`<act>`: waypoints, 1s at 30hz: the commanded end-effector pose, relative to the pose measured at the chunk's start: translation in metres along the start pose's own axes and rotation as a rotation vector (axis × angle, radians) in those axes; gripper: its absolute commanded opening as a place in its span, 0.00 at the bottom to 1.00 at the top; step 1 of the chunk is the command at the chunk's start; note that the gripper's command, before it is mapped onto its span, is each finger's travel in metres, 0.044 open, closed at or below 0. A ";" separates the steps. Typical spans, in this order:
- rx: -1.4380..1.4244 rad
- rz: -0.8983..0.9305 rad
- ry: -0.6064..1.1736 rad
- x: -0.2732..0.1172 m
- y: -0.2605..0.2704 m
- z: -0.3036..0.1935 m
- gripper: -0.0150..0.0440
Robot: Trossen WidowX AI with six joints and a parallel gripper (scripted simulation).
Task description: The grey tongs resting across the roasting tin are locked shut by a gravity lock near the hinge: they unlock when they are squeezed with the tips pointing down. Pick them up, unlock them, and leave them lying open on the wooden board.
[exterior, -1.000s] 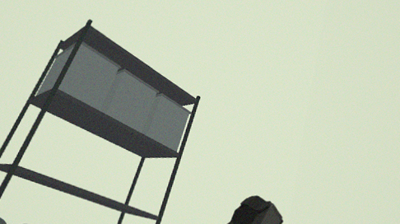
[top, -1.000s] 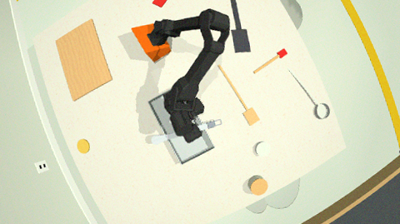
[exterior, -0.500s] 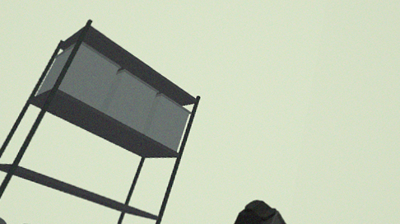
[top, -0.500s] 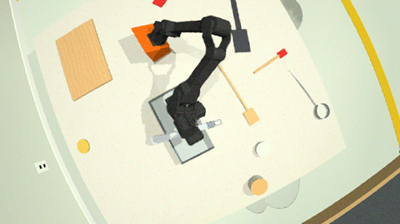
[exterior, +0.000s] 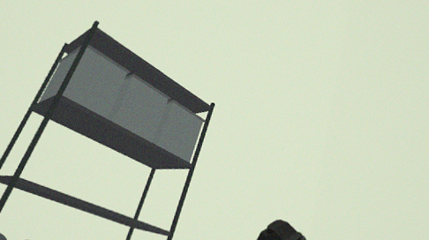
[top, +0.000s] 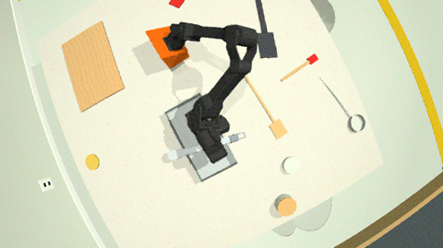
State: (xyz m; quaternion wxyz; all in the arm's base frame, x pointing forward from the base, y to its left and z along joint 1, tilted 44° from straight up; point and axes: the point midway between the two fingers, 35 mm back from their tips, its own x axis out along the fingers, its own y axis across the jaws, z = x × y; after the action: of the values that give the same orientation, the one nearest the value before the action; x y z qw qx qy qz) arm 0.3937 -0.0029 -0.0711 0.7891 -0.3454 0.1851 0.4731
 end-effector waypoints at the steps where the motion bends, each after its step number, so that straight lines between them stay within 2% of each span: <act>1: 0.000 0.001 0.001 0.007 0.000 0.000 0.69; 13: 0.002 -0.001 -0.003 0.024 0.001 0.002 0.69; 17: 0.001 -0.001 -0.004 0.021 0.002 0.002 0.52; 30: 0.001 -0.001 -0.004 0.021 0.002 0.002 0.37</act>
State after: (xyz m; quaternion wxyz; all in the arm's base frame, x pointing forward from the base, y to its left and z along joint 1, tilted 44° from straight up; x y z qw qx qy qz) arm 0.4020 0.0125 -0.0830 0.7901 -0.3426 0.1821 0.4745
